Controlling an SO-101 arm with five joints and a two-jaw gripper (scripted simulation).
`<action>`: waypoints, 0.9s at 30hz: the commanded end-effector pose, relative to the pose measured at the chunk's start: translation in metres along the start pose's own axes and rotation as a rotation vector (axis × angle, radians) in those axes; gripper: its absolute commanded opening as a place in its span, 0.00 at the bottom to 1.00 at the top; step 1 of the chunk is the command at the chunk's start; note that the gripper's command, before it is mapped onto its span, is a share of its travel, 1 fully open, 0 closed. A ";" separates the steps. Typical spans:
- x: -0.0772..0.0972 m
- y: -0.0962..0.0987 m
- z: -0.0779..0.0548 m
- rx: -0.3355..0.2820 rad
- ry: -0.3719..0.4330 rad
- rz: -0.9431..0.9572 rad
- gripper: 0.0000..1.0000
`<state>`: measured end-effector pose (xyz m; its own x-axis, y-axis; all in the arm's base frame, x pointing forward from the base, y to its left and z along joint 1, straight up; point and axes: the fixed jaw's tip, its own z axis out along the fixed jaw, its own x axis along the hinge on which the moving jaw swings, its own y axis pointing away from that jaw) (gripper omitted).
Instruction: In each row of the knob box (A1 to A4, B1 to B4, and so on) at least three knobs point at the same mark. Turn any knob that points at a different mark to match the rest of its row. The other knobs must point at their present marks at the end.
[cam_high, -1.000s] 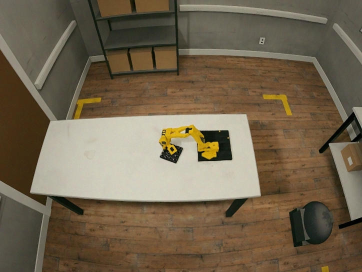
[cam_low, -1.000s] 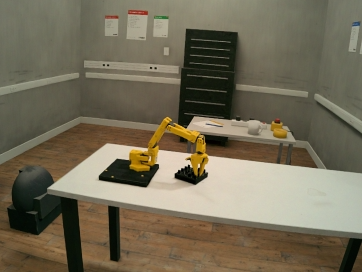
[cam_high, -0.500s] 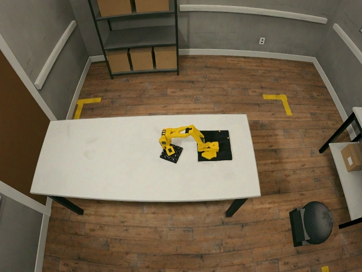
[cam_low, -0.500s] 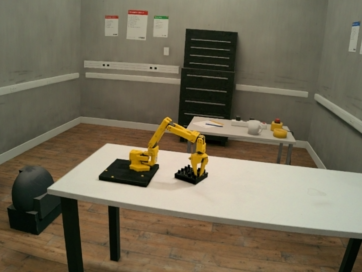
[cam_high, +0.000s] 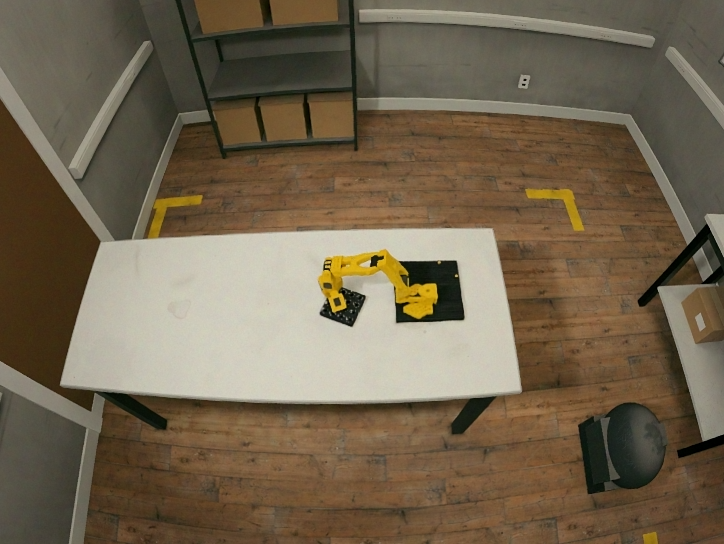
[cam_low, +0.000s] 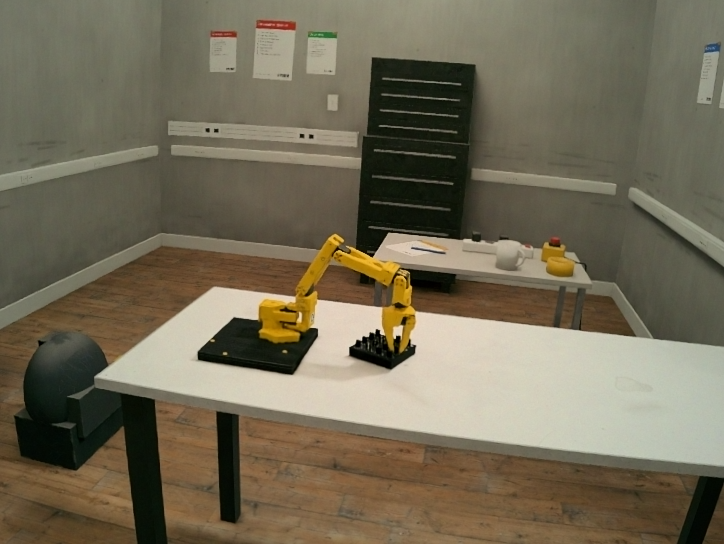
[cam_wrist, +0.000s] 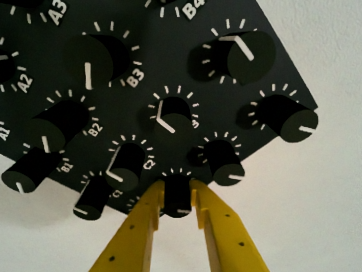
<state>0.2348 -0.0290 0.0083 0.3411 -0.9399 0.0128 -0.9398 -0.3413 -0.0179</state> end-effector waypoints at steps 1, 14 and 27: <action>-0.001 0.002 0.002 -0.015 -0.011 0.020 0.01; -0.001 0.002 0.002 -0.015 -0.011 0.034 0.01; -0.001 0.002 0.002 -0.015 -0.011 0.034 0.01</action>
<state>0.2347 -0.0289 0.0083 0.3211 -0.9470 0.0123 -0.9468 -0.3213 -0.0180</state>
